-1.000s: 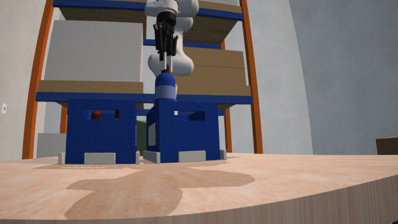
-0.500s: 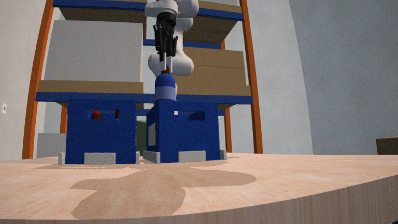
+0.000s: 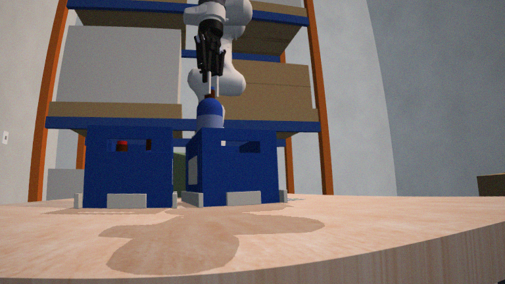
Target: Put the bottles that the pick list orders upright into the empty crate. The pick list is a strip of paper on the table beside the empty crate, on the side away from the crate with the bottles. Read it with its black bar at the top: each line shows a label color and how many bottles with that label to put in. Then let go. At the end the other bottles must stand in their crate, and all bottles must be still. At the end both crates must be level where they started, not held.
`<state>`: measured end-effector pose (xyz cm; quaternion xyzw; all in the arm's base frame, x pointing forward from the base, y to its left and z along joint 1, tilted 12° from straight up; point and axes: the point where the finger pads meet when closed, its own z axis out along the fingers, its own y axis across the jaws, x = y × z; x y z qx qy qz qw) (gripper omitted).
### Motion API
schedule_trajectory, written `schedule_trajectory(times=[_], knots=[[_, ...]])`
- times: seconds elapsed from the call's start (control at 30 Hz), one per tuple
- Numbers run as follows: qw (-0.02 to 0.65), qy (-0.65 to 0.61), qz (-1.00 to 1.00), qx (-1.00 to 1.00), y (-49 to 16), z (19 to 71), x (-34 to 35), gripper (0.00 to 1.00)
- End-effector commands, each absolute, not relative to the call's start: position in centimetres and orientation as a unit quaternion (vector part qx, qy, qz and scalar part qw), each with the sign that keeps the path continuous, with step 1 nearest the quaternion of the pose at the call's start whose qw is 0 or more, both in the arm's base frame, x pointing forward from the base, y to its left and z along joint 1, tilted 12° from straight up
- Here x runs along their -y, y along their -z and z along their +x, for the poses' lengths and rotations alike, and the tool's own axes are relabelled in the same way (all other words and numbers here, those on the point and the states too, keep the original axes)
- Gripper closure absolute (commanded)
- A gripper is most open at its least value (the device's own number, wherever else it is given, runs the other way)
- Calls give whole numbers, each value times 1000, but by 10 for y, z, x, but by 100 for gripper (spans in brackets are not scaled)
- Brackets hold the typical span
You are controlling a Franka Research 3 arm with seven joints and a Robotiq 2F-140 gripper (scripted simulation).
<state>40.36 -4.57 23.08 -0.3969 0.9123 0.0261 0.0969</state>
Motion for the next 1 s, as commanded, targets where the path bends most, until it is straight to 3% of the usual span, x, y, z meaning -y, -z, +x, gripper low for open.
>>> schedule_trajectory(times=[0.0, 0.97], knots=[[105, -23, -396, -912, -233, 409, 45, 100], [105, -23, -396, -912, -207, 415, 43, 100]])
